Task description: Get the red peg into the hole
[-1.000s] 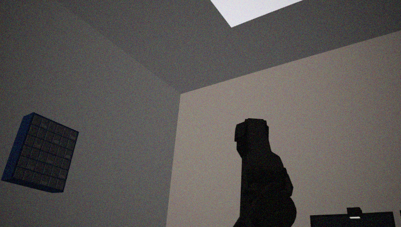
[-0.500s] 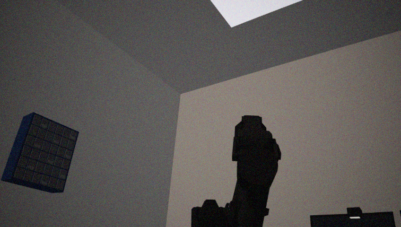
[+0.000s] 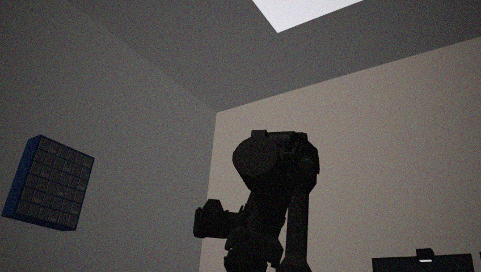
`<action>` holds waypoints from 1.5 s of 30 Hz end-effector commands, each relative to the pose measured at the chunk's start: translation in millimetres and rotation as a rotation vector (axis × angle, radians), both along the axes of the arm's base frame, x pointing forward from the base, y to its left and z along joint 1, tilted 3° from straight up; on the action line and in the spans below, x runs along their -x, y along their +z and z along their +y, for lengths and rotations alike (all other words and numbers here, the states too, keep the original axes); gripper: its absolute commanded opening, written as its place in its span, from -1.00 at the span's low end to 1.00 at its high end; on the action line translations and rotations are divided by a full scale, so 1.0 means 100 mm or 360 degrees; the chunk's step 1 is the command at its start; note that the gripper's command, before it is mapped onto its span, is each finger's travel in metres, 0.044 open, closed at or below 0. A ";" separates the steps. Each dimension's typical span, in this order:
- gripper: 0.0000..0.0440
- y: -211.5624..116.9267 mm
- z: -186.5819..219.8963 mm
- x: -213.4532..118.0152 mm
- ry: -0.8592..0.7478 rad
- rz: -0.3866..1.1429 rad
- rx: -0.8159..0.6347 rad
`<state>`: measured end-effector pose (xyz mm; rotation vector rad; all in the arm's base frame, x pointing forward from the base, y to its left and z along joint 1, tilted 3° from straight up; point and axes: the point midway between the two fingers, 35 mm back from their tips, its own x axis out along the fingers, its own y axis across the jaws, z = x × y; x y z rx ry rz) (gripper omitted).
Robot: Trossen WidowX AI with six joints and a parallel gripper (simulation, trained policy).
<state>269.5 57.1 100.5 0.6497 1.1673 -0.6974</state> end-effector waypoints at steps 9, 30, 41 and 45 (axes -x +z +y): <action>-1.00 0.06 -0.41 -0.27 -0.0121 -0.0029 0.0010; -0.97 -0.26 -0.92 -0.56 -0.0277 0.0027 -0.0065; -0.33 -0.58 -1.01 -0.59 -0.0238 0.0143 -0.0066; 0.15 -0.58 -1.08 -0.72 -0.0234 0.0129 -0.0057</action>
